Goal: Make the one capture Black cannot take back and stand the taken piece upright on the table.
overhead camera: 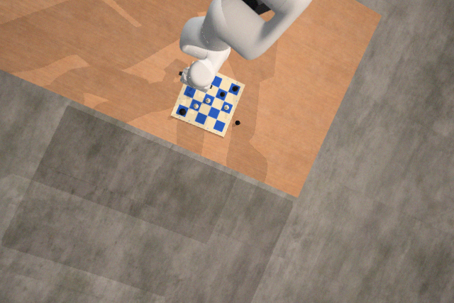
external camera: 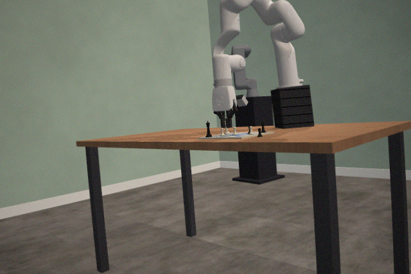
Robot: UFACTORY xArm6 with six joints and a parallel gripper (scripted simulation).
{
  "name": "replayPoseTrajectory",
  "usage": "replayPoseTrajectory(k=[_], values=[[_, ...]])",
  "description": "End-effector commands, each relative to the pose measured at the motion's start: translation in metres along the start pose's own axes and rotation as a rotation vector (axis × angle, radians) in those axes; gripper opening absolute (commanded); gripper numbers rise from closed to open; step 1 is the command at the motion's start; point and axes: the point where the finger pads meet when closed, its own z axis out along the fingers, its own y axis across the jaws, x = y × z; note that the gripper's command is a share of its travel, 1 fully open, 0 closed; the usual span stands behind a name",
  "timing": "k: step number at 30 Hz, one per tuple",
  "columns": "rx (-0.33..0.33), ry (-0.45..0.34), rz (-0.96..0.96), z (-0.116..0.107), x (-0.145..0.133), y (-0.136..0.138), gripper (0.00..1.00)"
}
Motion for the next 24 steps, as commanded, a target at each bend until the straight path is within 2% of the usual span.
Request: replayPoseTrajectory(k=[1, 4, 5, 7, 8, 24], values=[[0.001, -0.003, 0.0, -0.0009, -0.0014, -0.0003, 0.25], [0.001, -0.003, 0.0, -0.0009, -0.0014, -0.0003, 0.25], [0.001, -0.003, 0.0, -0.0009, -0.0014, -0.0003, 0.34], [0.001, -0.003, 0.0, -0.0009, -0.0014, -0.0003, 0.34], [0.001, -0.003, 0.0, -0.0009, -0.0014, -0.0003, 0.42], [0.001, -0.003, 0.0, -0.004, -0.0014, -0.0004, 0.42]])
